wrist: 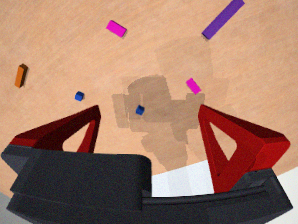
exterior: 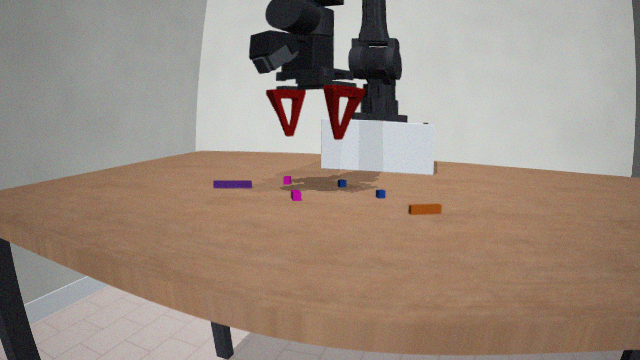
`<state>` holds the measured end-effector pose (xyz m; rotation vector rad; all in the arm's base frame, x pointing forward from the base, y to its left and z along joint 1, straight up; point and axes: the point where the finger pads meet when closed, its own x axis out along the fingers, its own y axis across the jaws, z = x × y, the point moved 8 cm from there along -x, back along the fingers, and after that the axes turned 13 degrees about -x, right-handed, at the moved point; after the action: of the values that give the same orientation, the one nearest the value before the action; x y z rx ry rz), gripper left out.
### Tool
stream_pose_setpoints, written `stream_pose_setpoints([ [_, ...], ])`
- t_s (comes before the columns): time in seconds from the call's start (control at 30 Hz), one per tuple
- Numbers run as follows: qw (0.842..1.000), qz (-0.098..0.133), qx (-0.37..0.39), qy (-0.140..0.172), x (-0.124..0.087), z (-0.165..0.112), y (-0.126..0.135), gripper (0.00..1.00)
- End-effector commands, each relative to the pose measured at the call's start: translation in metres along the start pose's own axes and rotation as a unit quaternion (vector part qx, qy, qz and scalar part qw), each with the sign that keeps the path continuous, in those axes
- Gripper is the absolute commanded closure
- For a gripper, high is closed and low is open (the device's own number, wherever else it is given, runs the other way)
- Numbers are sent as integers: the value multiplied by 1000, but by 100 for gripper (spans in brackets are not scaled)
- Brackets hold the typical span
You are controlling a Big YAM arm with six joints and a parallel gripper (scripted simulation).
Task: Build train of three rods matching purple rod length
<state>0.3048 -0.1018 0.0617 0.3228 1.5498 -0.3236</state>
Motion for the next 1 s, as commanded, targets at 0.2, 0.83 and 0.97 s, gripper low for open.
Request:
stream_pose_setpoints([
  [0.2,995,2,-95,-21,-7,-2,8,0],
  [0.83,966,-1,-257,-21,-6,-16,17,0],
  [0.97,957,0,-291,-15,-2,-20,18,0],
])
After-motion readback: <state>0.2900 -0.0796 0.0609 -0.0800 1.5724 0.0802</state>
